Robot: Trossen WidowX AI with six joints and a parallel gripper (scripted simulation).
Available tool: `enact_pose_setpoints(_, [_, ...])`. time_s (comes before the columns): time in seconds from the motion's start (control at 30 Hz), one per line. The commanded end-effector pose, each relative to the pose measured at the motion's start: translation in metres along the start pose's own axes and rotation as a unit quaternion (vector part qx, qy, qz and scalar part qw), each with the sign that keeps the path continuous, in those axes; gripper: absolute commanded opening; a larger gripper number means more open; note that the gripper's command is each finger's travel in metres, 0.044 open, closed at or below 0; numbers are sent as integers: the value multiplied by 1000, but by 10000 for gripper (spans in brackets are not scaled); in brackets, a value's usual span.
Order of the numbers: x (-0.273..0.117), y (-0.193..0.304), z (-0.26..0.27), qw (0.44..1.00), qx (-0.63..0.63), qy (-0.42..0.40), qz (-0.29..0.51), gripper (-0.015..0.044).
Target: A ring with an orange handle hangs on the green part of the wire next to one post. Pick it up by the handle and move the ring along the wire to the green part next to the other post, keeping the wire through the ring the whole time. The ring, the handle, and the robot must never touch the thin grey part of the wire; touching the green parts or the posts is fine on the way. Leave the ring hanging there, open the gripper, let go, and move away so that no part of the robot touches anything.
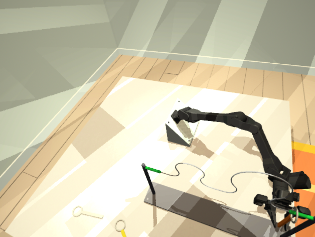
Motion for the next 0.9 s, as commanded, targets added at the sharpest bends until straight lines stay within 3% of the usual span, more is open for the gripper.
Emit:
enact_pose_setpoints(0.0, [9, 0, 0, 1000, 2, -1, -1, 160])
enact_pose_setpoints(0.87, [19, -1, -1, 1000, 2, -1, -1, 160])
Point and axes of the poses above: the point midway between the two fingers, 35 mm back from their tips, its own x axis out along the fingers, its own z axis across the jaws, y = z × x, the point moved 3 cm from there along -x, back along the fingers, and after that the axes turned 11 degrees about -x, right-handed, at the moved point
